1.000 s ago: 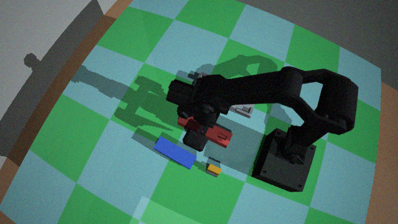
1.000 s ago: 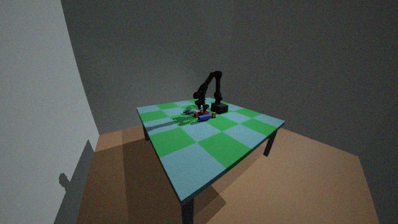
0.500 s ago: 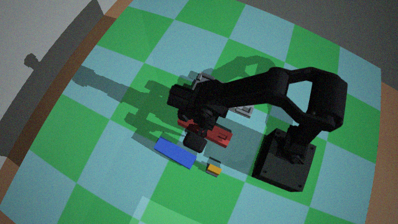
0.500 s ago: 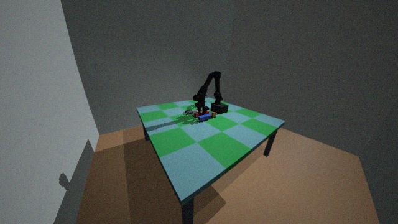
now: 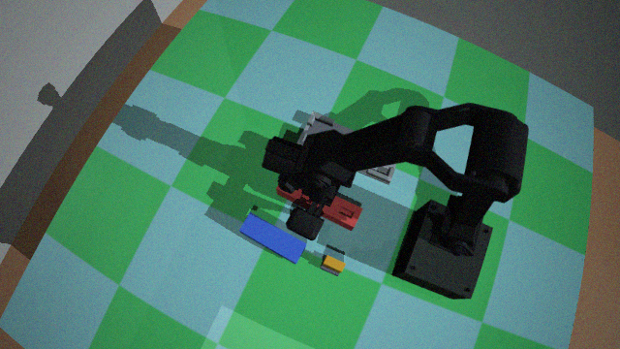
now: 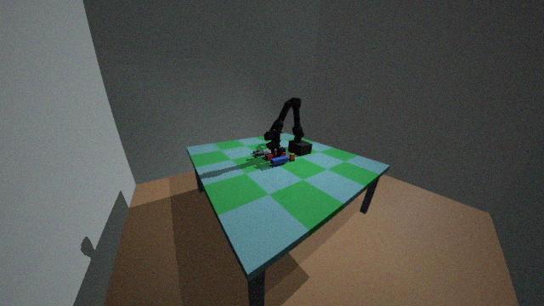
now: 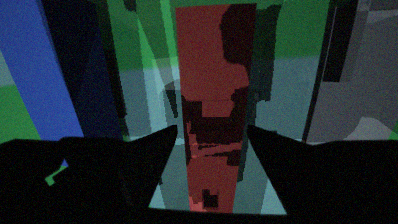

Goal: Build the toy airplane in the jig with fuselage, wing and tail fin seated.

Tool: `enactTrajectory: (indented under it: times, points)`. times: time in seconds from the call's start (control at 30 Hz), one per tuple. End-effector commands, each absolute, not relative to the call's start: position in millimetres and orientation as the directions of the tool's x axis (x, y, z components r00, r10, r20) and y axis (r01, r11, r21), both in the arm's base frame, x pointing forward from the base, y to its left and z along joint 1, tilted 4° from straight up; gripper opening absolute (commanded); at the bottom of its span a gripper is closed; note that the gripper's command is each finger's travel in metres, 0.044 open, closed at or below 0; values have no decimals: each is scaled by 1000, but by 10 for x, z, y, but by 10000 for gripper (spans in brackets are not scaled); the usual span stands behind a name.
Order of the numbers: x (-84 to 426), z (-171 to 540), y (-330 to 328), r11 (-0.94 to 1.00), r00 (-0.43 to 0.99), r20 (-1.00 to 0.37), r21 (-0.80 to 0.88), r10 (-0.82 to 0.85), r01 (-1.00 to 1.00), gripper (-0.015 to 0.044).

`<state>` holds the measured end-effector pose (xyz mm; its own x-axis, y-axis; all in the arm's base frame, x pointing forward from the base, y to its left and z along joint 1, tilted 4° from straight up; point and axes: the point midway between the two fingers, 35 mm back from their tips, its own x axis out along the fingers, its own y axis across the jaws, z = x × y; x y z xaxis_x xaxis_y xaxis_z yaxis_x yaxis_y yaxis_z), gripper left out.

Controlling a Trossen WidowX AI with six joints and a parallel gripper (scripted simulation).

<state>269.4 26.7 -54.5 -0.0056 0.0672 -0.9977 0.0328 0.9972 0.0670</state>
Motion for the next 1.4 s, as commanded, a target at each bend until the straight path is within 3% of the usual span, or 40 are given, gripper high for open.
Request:
enactTrajectory:
  times: [0.0, 0.1, 0.33, 0.53, 1.37]
  points:
    - [2697, -552, 274, 997, -4, -997, 71, 71, 38, 282]
    - [2697, -552, 274, 997, -4, -997, 71, 71, 38, 204]
    - [2697, -552, 274, 997, -4, -997, 71, 71, 38, 157]
    - [2723, -456, 268, 997, -3, -997, 71, 71, 38, 0]
    - [2785, 292, 216, 997, -2, -998, 70, 71, 37, 0]
